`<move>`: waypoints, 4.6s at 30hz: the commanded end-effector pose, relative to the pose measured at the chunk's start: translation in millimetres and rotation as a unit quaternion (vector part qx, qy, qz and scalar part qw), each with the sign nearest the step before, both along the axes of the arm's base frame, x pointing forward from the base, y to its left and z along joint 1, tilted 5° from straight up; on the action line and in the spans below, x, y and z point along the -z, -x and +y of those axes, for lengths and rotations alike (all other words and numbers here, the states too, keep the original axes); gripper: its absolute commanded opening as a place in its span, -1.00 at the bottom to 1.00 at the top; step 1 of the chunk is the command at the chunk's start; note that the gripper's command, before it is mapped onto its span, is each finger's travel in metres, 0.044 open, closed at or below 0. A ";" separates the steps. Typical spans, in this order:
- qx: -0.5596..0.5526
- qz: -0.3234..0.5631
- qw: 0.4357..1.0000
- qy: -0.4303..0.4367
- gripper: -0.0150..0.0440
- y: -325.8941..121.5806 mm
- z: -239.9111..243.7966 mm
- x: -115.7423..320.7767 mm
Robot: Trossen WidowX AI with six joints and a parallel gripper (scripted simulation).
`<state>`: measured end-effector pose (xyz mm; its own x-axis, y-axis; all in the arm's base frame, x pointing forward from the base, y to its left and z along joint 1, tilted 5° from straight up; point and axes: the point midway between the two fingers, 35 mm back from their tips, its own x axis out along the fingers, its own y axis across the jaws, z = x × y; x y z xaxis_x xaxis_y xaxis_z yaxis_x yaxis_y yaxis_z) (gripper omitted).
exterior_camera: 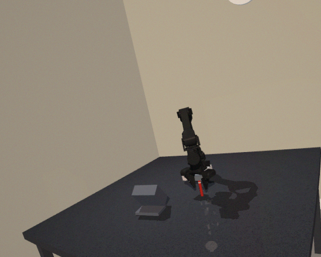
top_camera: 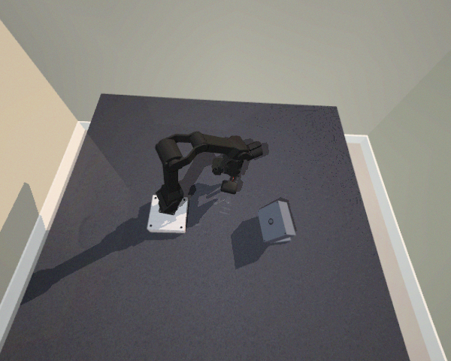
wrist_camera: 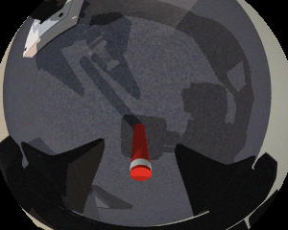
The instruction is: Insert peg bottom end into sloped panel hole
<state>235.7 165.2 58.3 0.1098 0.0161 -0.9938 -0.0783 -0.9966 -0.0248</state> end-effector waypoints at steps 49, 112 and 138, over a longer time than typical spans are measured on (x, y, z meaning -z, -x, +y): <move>0.015 0.002 1.000 -0.009 -0.49 3.8 -4.8 -79.6; 0.232 -0.042 0.960 -0.154 -0.49 -28.6 -56.9 -82.3; 0.309 -0.067 0.925 -0.210 -0.49 -38.3 -80.8 -85.6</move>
<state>274.8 87.7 144.6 0.3381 0.2828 -0.8976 -0.5841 -0.6848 -0.4357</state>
